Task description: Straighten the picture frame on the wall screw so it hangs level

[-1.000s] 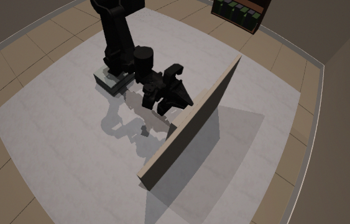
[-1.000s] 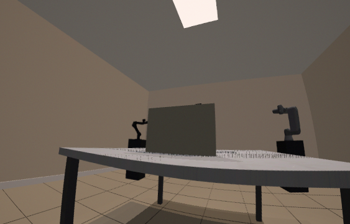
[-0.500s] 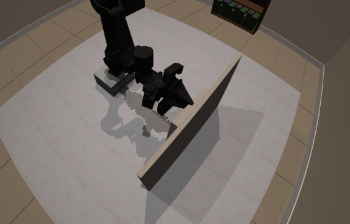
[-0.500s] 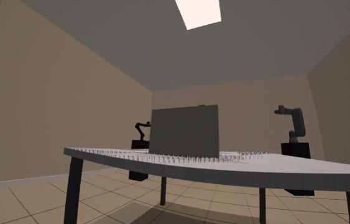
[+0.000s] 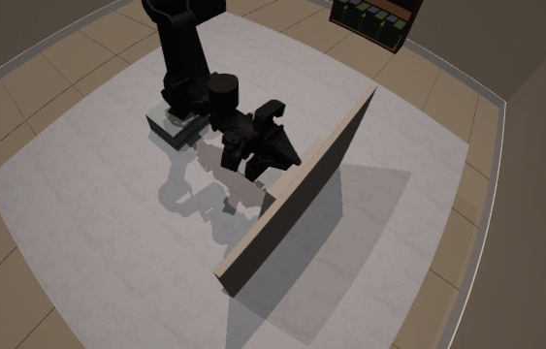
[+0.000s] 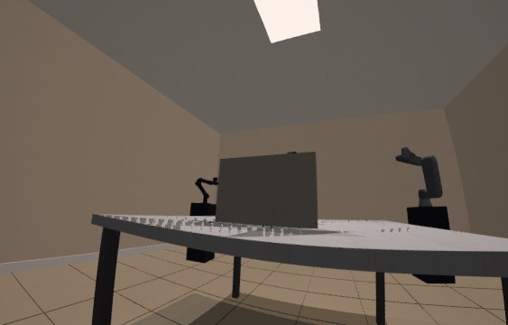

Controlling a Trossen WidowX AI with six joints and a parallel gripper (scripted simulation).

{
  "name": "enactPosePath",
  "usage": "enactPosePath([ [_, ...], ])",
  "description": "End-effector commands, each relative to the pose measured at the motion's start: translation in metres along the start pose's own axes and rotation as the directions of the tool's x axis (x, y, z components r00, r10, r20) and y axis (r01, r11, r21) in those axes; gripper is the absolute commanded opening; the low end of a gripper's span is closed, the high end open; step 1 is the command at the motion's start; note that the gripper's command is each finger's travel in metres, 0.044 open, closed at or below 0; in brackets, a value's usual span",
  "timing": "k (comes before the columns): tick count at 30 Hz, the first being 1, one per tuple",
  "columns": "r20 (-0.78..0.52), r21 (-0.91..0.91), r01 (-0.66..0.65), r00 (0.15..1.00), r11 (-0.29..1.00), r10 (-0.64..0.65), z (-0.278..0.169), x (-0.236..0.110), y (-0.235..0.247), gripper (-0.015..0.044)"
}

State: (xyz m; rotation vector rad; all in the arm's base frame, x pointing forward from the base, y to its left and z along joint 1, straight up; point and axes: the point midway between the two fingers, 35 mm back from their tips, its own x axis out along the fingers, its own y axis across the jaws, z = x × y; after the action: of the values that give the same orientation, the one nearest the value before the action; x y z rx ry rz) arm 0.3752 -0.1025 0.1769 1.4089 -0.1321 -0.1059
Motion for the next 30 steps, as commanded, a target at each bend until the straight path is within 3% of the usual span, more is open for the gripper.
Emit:
enactPosePath([
  [1, -0.005, -0.001, -0.003, 1.0, 1.0, 0.003, -0.0005, 0.0003, -0.0016, 0.0],
  [30, 0.0, 0.005, 0.002, 1.0, 1.0, -0.002, 0.0004, -0.0001, -0.0065, 0.0],
])
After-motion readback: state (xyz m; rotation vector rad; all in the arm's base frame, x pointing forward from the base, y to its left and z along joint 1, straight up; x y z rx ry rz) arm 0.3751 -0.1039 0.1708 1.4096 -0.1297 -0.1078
